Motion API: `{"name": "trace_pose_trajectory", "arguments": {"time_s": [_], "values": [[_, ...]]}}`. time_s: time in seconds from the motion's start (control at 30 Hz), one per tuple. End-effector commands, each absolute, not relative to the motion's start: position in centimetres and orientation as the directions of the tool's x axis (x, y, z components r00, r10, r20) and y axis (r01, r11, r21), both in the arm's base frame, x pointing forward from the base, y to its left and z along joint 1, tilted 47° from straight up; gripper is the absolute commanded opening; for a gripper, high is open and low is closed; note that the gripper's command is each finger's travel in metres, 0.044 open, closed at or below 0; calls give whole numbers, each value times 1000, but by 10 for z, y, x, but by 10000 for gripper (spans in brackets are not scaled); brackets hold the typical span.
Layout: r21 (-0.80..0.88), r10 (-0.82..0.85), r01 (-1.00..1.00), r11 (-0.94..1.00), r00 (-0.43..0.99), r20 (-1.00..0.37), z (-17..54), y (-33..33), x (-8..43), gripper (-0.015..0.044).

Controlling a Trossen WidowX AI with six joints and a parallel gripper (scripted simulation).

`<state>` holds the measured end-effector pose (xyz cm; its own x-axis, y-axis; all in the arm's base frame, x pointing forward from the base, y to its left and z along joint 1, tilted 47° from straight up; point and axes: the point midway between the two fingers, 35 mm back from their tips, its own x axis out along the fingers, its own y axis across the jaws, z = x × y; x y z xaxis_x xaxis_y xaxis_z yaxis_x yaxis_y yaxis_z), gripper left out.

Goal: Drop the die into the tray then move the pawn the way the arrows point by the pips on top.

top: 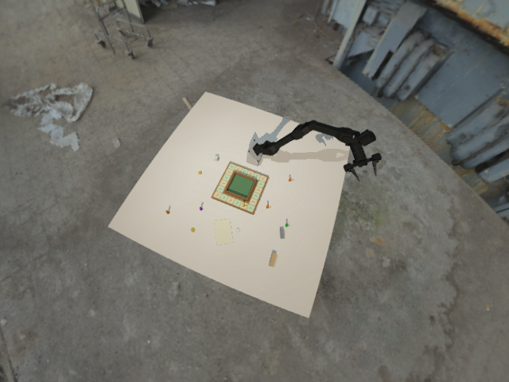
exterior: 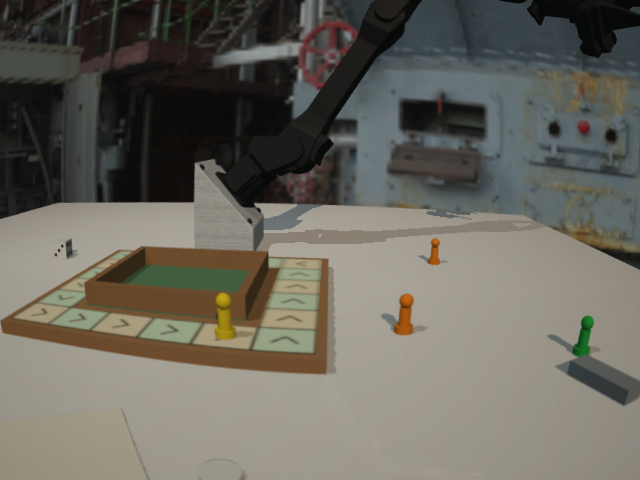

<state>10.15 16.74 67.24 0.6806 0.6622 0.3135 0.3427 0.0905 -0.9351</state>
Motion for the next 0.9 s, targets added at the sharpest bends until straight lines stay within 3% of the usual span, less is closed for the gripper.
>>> {"name": "trace_pose_trajectory", "arguments": {"time_s": [0.0,0.13,0.5,0.87], "values": [[-936,661,342,89,682,312,672,169,102,374],[-945,645,321,60,711,282,660,192,115,275],[-954,556,234,-187,826,94,591,265,200,275],[-918,404,-35,-396,891,-208,475,286,318,275]]}}
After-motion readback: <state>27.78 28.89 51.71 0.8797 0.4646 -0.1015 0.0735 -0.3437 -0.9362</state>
